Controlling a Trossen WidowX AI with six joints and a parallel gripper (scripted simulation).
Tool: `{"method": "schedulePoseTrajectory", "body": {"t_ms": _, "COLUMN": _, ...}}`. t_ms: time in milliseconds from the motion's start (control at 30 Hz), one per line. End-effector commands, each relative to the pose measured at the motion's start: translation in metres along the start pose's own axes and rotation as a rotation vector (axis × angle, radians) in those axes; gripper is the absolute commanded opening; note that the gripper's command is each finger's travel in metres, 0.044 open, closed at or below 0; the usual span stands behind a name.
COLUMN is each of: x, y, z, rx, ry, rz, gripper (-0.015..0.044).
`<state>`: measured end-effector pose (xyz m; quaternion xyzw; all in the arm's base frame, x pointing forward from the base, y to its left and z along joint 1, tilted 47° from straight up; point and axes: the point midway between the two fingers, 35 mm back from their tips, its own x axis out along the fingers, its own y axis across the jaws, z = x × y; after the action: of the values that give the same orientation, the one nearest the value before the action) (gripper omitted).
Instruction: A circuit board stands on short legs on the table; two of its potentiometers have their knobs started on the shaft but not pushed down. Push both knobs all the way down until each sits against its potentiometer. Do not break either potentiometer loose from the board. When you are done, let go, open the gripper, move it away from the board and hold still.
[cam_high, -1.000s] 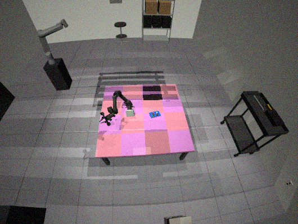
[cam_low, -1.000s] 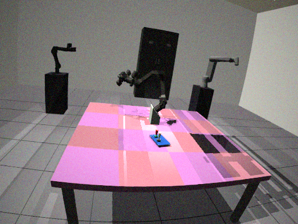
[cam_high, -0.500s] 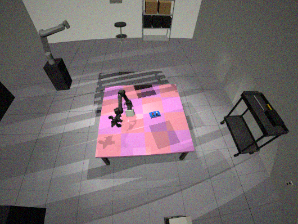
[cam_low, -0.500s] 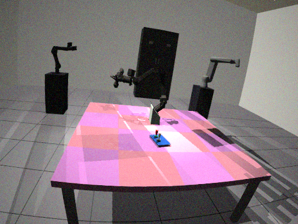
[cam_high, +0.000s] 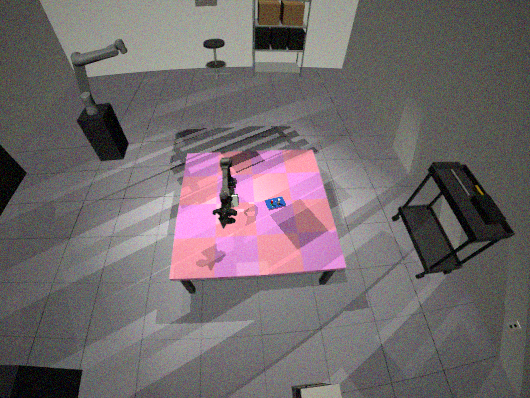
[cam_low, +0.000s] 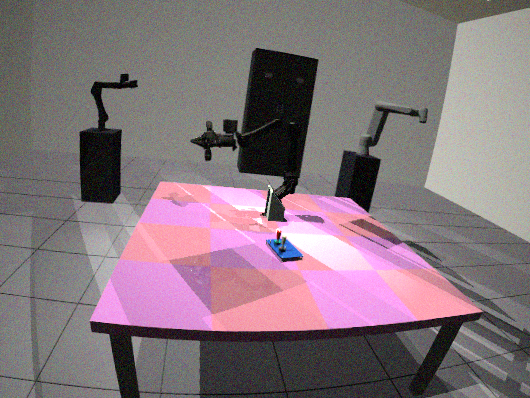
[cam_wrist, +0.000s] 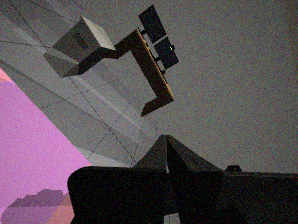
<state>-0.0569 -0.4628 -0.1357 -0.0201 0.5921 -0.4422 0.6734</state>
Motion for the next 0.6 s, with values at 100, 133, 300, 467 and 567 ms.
{"method": "schedulePoseTrajectory", "body": {"t_ms": 100, "x": -0.009, "y": 0.048, "z": 0.062, "rx": -0.063, "ry": -0.085, "rz": 0.178, "gripper": 0.0000}}
{"method": "schedulePoseTrajectory", "body": {"t_ms": 133, "x": -0.011, "y": 0.056, "z": 0.070, "rx": -0.074, "ry": -0.094, "rz": 0.210, "gripper": 0.0000}}
{"method": "schedulePoseTrajectory", "body": {"t_ms": 300, "x": -0.028, "y": 0.099, "z": 0.108, "rx": -0.133, "ry": -0.131, "rz": 0.369, "gripper": 0.0000}}
{"method": "schedulePoseTrajectory", "body": {"t_ms": 467, "x": -0.053, "y": 0.144, "z": 0.140, "rx": -0.189, "ry": -0.151, "rz": 0.533, "gripper": 0.0000}}
{"method": "schedulePoseTrajectory", "body": {"t_ms": 567, "x": -0.072, "y": 0.171, "z": 0.156, "rx": -0.222, "ry": -0.154, "rz": 0.631, "gripper": 0.0000}}
